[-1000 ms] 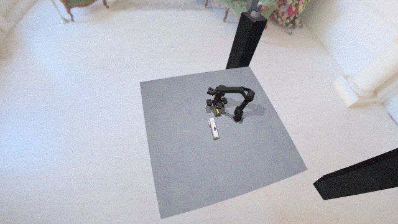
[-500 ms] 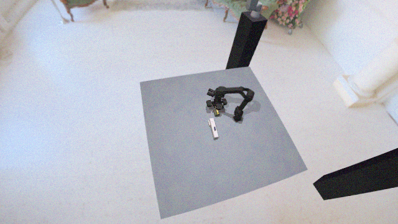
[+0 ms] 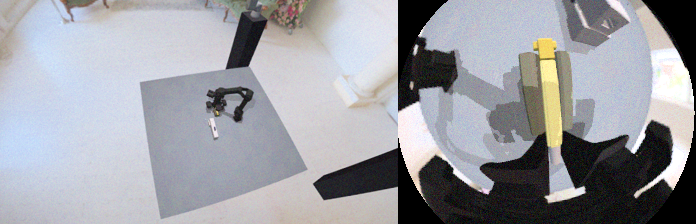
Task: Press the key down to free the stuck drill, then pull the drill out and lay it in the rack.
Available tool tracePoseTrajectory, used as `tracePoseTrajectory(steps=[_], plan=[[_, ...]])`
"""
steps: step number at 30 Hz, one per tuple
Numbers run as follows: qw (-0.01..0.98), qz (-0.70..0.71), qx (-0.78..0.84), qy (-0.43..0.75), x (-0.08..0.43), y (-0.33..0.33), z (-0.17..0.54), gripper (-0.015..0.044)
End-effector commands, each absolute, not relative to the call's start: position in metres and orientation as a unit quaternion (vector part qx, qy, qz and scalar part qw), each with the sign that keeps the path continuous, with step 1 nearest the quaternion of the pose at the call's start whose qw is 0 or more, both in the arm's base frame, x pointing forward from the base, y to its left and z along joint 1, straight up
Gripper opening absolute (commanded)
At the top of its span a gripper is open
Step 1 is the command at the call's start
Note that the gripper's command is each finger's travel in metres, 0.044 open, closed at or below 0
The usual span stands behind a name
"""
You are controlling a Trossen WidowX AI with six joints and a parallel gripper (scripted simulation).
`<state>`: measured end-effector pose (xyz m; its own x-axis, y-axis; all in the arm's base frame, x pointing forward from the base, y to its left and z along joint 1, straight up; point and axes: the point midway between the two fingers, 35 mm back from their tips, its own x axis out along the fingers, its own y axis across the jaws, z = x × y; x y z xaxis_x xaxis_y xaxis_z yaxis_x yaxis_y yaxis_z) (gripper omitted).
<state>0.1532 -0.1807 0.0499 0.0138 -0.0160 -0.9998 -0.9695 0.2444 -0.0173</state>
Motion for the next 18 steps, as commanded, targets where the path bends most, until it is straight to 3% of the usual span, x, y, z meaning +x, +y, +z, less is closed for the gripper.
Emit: tracePoseTrajectory(steps=[1,8,18], plan=[[0.557,0.428,-0.443,0.557,0.1531,-0.1807,0.0447,0.0],[0.557,0.428,-0.443,0.557,0.1528,-0.1803,0.0381,0.0],[0.558,0.428,-0.442,0.557,0.1524,-0.1801,0.0456,0.0263]])
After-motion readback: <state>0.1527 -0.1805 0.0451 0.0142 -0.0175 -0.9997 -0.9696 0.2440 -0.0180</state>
